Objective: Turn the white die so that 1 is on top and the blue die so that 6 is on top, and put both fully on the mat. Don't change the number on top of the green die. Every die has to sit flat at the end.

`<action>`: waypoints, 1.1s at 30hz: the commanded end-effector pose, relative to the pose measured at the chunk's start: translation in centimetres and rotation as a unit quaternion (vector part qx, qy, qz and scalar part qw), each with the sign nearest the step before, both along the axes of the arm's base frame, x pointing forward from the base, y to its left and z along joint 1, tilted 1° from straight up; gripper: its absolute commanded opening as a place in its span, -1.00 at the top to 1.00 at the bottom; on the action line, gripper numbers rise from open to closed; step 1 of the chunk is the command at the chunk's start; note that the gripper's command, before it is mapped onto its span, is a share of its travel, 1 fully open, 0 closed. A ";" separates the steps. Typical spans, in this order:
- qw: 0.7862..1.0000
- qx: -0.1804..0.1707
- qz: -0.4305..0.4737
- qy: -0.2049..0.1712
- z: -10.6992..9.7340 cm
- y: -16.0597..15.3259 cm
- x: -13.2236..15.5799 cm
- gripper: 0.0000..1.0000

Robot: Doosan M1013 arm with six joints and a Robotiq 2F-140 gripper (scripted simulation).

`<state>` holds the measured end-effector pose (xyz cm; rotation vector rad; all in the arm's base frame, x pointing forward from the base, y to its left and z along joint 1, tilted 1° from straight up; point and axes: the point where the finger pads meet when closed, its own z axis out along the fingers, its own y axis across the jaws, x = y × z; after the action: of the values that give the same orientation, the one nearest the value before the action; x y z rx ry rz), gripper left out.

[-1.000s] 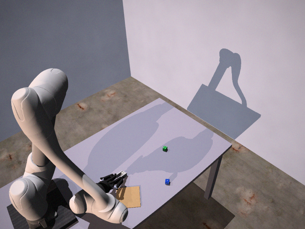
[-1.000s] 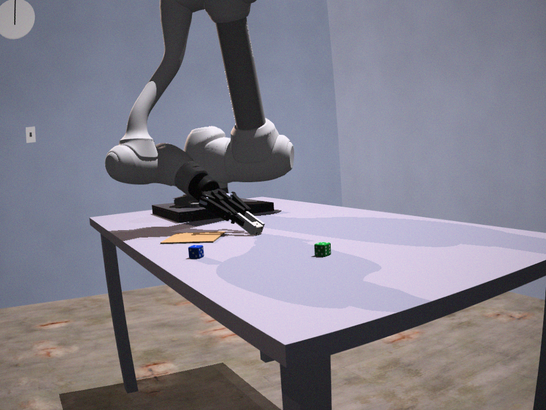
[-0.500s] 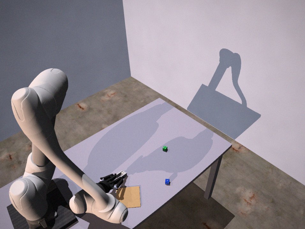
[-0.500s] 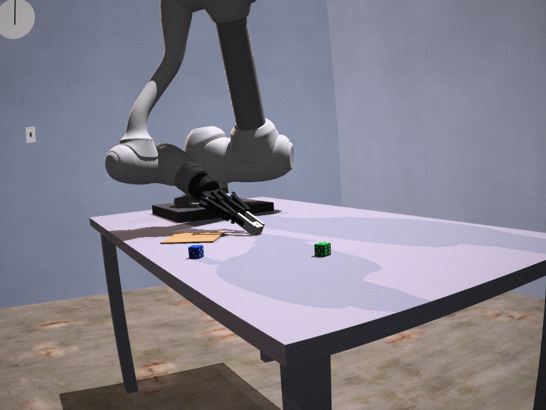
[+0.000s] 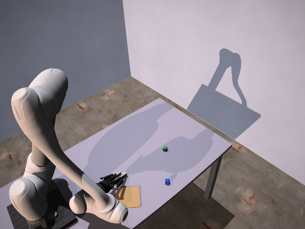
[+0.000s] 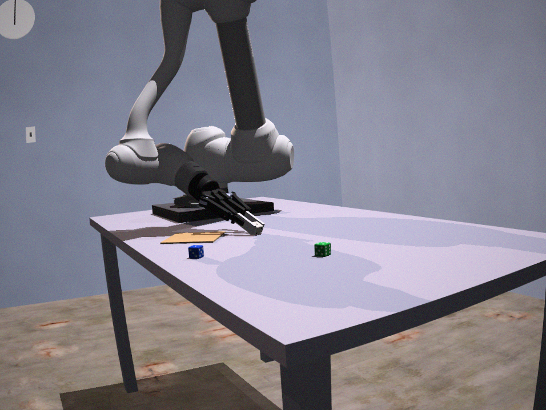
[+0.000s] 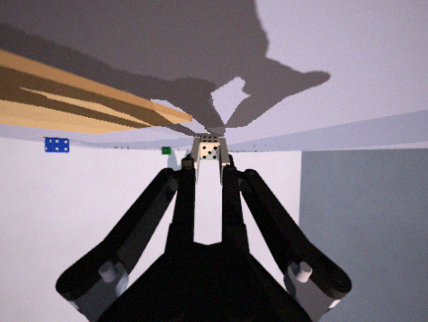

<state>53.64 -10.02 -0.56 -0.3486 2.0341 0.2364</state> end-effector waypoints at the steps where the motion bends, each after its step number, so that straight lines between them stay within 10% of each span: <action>1: 1.000 0.000 0.000 0.000 0.0 0.0 0.0 0.53; 33: 1.000 0.000 0.000 0.000 0.0 0.0 0.0 0.36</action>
<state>53.64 -10.02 -0.56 -0.3486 2.0341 0.2364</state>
